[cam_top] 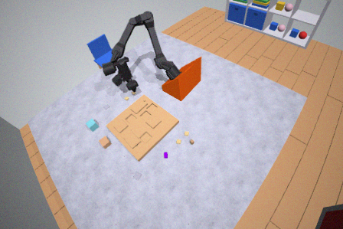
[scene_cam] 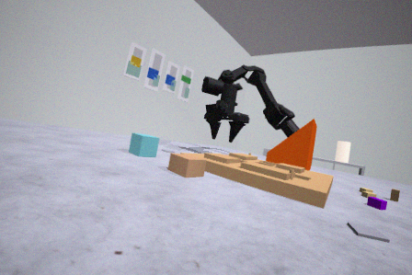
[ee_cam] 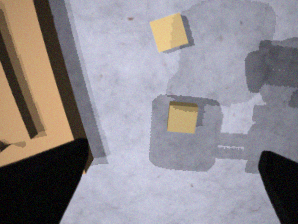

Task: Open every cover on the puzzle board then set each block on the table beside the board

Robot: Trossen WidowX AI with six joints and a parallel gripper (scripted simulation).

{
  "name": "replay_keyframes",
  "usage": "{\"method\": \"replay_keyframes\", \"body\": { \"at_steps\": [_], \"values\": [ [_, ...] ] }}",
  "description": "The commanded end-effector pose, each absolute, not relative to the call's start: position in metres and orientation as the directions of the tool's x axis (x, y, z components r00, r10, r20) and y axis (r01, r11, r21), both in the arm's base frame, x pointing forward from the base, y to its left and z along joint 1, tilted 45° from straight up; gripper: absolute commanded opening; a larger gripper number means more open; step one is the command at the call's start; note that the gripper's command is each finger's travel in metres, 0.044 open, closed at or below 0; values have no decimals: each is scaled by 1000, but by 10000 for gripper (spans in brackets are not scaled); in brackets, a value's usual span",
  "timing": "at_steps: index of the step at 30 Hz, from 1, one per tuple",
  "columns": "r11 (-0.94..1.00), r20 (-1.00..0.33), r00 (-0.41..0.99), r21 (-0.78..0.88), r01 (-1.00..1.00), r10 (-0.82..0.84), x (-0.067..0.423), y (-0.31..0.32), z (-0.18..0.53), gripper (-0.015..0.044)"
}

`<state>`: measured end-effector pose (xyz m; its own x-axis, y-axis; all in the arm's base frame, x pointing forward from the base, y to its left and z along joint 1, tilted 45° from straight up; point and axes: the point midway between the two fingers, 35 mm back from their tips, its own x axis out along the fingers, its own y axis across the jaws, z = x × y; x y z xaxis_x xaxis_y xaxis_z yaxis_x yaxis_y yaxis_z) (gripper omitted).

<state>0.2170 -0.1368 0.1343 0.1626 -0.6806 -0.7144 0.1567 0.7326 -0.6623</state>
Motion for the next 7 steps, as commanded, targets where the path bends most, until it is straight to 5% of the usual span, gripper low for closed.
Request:
{"method": "replay_keyframes", "body": {
  "at_steps": [1, 7],
  "values": [
    [726, -707, 168, -667, 166, -687, 214, -130, 146, 440],
    [739, -712, 201, -631, 235, -673, 223, -124, 152, 440]
  ]
}}
